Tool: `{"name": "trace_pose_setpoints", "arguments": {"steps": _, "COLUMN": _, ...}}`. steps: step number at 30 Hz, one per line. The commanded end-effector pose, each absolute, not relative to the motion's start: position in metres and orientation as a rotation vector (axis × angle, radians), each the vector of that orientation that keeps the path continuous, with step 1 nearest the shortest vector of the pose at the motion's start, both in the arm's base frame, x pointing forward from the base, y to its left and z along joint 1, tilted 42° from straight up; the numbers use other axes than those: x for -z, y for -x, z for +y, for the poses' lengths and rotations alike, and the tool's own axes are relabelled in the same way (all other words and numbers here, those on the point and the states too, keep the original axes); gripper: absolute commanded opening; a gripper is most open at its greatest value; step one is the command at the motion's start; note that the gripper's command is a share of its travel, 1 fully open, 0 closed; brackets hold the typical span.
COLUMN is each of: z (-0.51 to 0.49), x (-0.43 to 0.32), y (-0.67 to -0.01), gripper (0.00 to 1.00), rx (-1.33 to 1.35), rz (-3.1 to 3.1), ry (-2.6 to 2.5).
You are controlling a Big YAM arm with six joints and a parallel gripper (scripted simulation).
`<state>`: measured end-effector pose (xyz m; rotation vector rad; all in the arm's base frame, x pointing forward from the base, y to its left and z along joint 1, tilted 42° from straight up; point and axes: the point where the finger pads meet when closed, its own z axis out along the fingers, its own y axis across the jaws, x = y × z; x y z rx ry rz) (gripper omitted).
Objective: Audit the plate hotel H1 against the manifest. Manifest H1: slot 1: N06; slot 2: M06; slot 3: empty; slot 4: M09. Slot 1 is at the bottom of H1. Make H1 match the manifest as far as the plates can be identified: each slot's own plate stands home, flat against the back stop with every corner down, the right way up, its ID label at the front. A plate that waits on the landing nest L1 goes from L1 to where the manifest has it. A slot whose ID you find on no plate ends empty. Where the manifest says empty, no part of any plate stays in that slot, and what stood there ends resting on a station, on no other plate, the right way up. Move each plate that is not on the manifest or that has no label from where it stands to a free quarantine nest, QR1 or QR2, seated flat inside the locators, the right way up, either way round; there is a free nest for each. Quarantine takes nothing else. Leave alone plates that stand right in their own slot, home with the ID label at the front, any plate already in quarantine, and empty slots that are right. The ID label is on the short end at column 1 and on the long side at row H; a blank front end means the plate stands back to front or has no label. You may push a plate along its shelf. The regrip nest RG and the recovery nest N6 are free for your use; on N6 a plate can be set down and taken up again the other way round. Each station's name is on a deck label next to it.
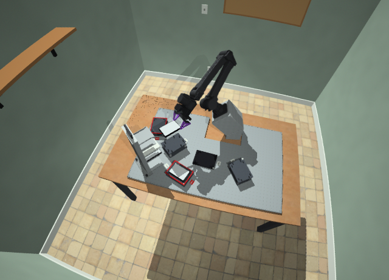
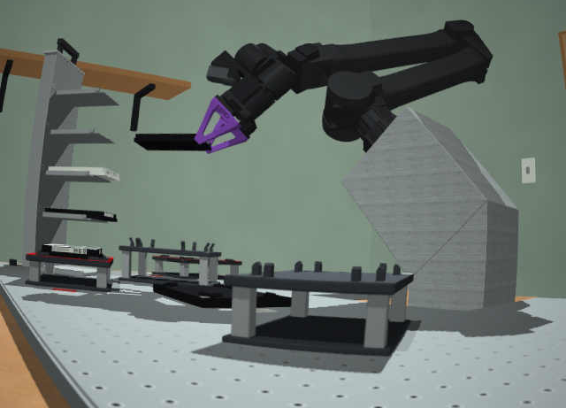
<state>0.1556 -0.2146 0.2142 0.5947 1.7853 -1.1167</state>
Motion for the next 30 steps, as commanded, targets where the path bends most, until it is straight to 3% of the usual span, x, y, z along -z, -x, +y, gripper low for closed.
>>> {"name": "trace_pose_setpoints", "arguments": {"steps": 1, "z": -0.217, "x": -0.215, "y": -0.155, "gripper": 0.86, "rx": 1.133, "rz": 1.772, "ry": -0.586}}
{"name": "trace_pose_setpoints", "arguments": {"steps": 30, "z": -0.226, "x": -0.205, "y": -0.155, "gripper": 0.86, "rx": 1.134, "rz": 1.775, "ry": -0.585}}
